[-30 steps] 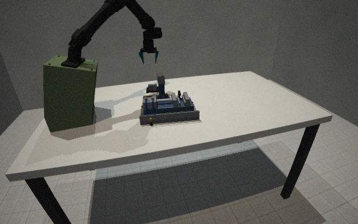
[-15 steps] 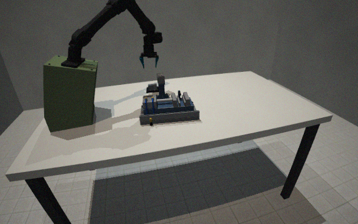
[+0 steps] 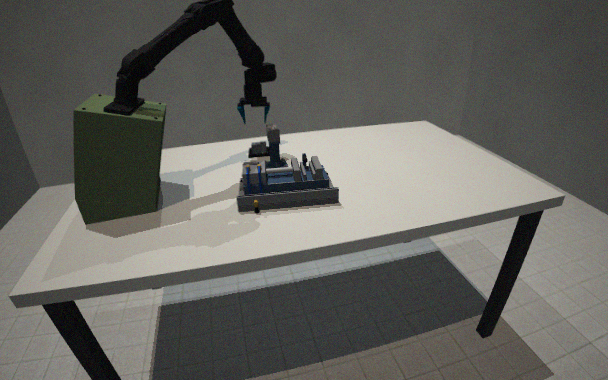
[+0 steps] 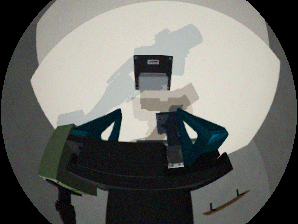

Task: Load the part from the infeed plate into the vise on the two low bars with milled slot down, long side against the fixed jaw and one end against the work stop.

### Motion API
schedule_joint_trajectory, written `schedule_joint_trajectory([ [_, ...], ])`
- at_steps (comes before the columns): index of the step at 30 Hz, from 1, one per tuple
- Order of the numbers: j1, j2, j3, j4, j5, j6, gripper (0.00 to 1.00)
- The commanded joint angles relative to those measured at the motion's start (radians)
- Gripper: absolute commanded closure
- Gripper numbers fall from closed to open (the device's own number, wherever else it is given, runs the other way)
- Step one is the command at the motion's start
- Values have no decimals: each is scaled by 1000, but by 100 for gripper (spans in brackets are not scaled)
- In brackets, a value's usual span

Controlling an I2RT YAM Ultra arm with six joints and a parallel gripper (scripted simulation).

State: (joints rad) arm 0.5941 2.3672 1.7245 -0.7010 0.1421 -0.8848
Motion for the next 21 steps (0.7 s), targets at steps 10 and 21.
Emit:
schedule_joint_trajectory([
  [10,-9,55,37,83,-15,-13,19],
  [21,-17,128,62,132,-17,-21,19],
])
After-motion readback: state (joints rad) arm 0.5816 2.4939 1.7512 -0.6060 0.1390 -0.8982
